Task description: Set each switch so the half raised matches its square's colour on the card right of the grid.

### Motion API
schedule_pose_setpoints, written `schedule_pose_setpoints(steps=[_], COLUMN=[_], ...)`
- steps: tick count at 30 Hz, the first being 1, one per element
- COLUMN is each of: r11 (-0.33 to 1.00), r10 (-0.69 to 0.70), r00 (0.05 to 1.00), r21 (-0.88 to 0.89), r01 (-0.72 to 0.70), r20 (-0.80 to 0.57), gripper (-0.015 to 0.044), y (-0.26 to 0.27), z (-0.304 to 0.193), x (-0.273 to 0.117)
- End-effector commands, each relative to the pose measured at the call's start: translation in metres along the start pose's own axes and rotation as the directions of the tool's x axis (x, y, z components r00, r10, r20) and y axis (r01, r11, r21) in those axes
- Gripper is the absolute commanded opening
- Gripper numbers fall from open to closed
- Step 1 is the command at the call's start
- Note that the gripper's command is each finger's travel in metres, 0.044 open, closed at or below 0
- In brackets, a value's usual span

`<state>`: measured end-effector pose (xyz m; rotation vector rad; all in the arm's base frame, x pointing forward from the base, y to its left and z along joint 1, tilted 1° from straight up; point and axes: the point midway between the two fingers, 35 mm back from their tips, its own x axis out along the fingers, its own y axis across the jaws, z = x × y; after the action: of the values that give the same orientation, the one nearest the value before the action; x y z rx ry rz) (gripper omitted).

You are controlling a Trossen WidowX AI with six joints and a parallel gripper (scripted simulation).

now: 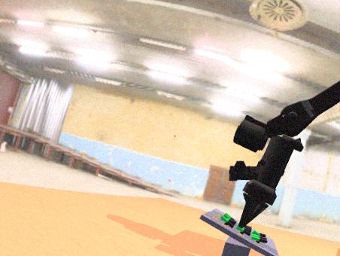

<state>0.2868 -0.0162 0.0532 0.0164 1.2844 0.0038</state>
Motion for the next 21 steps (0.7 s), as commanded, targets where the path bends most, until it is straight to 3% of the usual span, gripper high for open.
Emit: schedule_pose_setpoints(steps=[1,5,10,21], r11=[1.0,1.0,1.0,1.0], r10=[-0.003,0.0,-0.004,-0.006], r00=[1.0,1.0,1.0,1.0], r21=[0.004,0.0,0.003,0.003], r01=[0.003,0.0,0.003,0.006], r20=[-0.001,-0.001,0.022,0.022], gripper=[0.0,0.0,0.0,0.0], y=[0.0,0.0,0.0,-0.024], z=[0.0,0.0,-0.002,-0.022], x=[0.001,-0.002,-0.061,-0.063])
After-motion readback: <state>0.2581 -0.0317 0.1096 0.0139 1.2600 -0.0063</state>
